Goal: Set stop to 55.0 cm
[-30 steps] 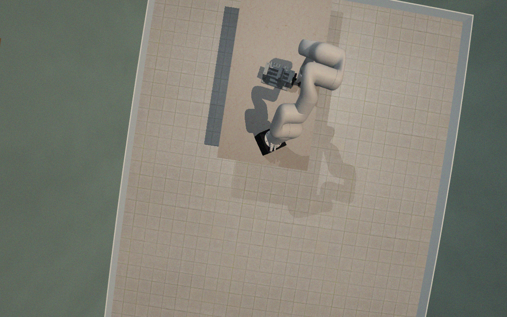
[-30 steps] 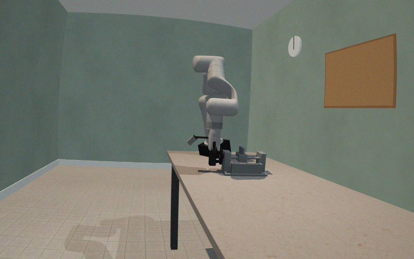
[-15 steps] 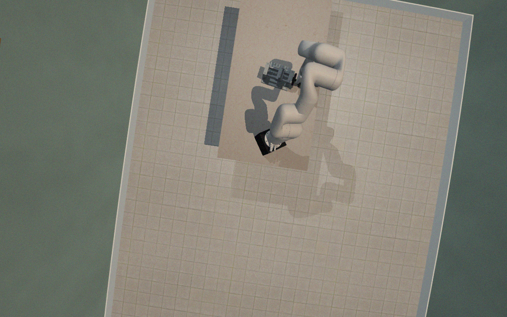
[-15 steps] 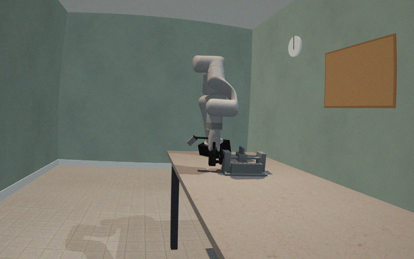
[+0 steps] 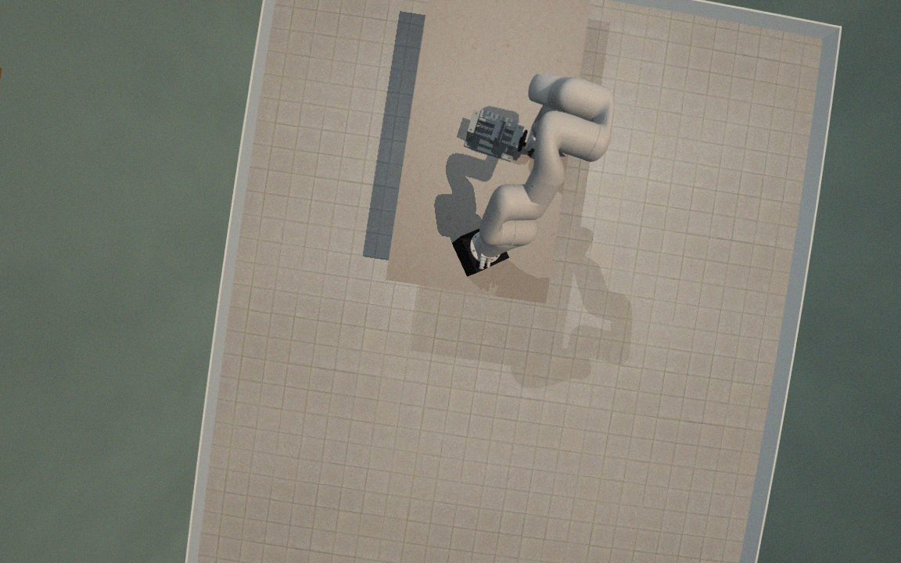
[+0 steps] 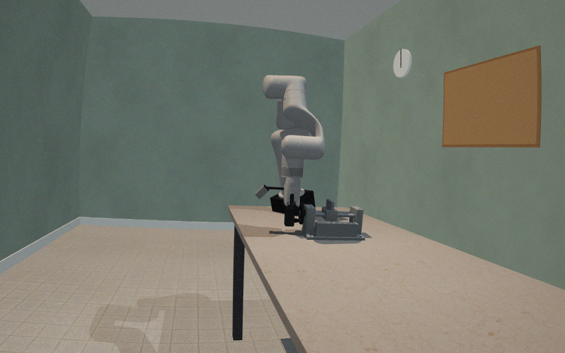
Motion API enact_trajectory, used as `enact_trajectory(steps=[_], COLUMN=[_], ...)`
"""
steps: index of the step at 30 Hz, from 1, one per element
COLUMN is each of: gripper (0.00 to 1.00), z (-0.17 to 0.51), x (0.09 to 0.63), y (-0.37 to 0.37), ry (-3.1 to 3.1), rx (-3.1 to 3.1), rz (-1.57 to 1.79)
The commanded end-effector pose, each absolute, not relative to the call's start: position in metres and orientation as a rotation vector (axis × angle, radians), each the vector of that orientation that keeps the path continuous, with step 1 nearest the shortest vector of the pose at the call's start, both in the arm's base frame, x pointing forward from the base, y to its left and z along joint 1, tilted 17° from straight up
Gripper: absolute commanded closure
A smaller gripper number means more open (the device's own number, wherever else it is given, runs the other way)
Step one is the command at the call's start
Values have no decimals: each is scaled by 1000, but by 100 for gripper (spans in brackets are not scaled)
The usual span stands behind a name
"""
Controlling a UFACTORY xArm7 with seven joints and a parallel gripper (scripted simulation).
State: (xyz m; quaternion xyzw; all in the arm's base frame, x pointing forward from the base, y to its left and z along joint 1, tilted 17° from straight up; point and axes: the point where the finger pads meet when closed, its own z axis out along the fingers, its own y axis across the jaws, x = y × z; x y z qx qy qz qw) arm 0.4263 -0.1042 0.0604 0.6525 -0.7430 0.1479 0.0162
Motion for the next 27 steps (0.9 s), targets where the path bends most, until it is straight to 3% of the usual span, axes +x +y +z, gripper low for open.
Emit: enact_trajectory(steps=[1, 27], gripper=[94, 94], z=[60, 64], x=[424, 404], y=[-104, -100], ry=[-2311, -2311], rx=[2030, 2030], rz=[462, 462])
